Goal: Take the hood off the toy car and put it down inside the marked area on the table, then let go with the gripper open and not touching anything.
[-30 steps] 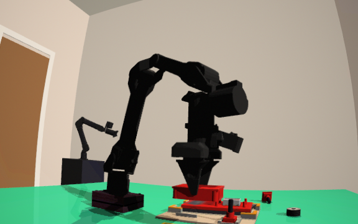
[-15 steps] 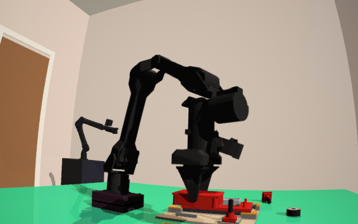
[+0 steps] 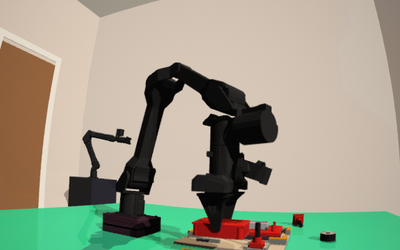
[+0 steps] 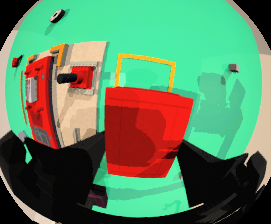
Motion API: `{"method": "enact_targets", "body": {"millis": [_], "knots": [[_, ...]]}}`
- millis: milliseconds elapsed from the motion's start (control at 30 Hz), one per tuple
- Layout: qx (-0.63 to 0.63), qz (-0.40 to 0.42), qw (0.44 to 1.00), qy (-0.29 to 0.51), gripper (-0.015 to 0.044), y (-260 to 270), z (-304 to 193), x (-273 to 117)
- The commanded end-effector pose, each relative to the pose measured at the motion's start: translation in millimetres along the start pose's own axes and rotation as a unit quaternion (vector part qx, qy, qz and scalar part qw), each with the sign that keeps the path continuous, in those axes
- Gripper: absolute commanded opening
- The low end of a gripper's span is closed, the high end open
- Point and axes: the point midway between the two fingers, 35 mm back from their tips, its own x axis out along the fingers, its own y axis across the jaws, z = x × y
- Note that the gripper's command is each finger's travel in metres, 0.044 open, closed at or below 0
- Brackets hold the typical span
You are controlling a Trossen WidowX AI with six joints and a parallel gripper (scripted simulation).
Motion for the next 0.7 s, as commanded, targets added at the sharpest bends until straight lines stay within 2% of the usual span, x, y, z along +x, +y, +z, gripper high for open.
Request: {"method": "enact_targets", "body": {"millis": [0,667], "knots": [[0.001,0.002,1.0,-0.001,0.0,1,0,4],[0.001,0.003,1.0,0.0,0.0,2,-2,21]]}}
